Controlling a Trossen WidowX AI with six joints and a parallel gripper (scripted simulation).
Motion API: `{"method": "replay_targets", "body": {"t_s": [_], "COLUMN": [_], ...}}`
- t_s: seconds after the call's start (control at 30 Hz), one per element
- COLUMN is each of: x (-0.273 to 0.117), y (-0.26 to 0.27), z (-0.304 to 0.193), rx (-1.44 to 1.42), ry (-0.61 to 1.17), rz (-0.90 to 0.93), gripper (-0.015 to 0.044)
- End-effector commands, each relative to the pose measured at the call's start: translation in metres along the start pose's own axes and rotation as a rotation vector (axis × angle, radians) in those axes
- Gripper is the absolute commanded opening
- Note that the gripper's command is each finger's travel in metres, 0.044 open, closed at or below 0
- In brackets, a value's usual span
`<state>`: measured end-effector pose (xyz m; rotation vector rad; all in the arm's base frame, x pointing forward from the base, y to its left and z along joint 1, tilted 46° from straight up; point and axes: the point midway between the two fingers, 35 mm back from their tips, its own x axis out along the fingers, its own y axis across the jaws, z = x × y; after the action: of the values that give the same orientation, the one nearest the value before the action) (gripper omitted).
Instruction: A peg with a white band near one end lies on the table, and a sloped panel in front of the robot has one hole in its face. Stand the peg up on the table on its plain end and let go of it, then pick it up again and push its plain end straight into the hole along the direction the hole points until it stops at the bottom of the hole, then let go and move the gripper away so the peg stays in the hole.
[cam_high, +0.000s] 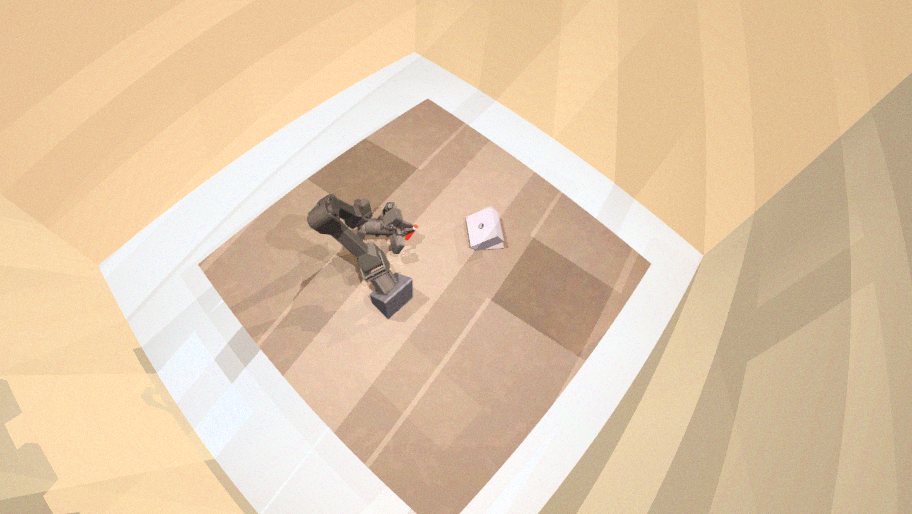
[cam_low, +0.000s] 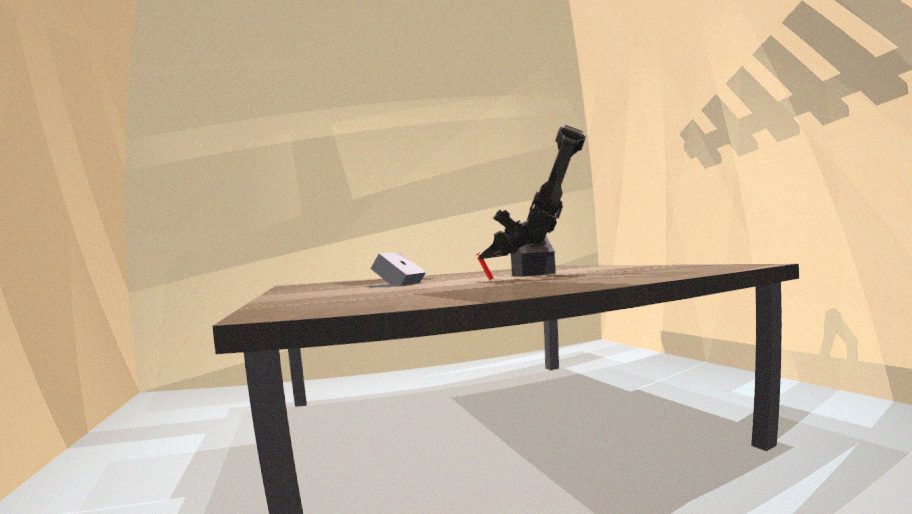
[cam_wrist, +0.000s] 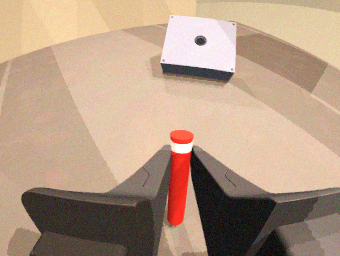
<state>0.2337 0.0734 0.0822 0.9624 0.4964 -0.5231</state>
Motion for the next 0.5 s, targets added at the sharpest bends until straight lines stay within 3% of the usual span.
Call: {"method": "replay_targets", "body": {"t_s": [0.0, 0.47], "x": [-0.0018, -0.0096], "y": [0.0, -0.0005], "z": [-0.0008, -0.006], "rx": [0.001, 0.001], "ry": [-0.036, -0.156], "rz": [-0.003, -0.004], "gripper": [0.0049, 0.0049]}}
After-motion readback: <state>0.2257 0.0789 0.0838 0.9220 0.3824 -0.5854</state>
